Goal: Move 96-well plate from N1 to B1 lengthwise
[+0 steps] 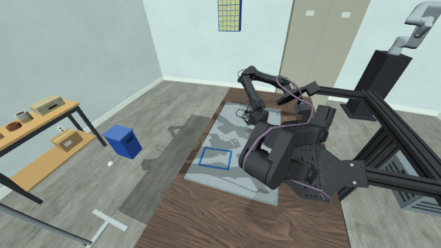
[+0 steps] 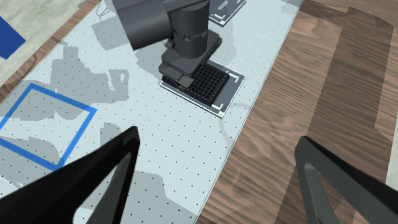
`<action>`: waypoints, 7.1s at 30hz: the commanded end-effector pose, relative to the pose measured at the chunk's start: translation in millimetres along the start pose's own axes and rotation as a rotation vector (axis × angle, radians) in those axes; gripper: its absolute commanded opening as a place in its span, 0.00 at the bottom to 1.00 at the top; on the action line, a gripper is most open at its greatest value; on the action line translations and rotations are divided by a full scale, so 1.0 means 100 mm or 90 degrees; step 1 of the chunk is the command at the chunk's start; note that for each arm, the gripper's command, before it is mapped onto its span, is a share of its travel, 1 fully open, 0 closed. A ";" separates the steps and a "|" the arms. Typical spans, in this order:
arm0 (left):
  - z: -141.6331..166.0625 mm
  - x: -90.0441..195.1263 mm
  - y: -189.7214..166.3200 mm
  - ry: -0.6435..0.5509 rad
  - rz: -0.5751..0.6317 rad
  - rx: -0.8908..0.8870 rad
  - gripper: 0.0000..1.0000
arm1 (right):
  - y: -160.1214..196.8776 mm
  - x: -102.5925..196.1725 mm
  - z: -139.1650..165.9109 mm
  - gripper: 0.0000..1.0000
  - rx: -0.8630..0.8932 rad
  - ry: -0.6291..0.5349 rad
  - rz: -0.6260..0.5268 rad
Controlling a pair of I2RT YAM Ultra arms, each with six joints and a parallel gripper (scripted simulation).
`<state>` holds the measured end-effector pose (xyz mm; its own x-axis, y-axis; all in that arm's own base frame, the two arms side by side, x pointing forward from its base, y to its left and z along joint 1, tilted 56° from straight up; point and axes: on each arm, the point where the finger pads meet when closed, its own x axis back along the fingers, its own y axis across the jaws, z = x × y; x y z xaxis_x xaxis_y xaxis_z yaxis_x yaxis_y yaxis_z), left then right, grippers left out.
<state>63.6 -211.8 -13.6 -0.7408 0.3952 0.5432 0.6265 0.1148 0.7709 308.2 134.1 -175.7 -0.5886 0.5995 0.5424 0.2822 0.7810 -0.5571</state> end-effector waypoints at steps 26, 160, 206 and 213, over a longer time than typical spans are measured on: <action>-0.09 0.02 -0.02 -0.007 0.000 0.005 1.00 | 0.00 0.07 0.08 0.78 0.005 -0.010 -0.017; -0.09 0.02 -0.02 -0.007 0.000 0.005 1.00 | -0.08 -0.08 0.10 1.00 0.021 -0.001 -0.004; -0.31 -0.12 -0.17 -0.011 0.033 -0.002 1.00 | -0.22 0.93 -0.05 1.00 0.018 -0.044 -0.015; -0.53 -0.74 -0.23 0.038 0.045 -0.009 1.00 | -0.74 0.99 -0.40 1.00 0.042 -0.106 -0.014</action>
<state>77.6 -256.1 -33.6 -0.7412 0.3198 0.5902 0.6469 0.1059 0.7552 253.0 151.5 -89.2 -0.6513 0.5790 0.4904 0.2588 0.7771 -0.5737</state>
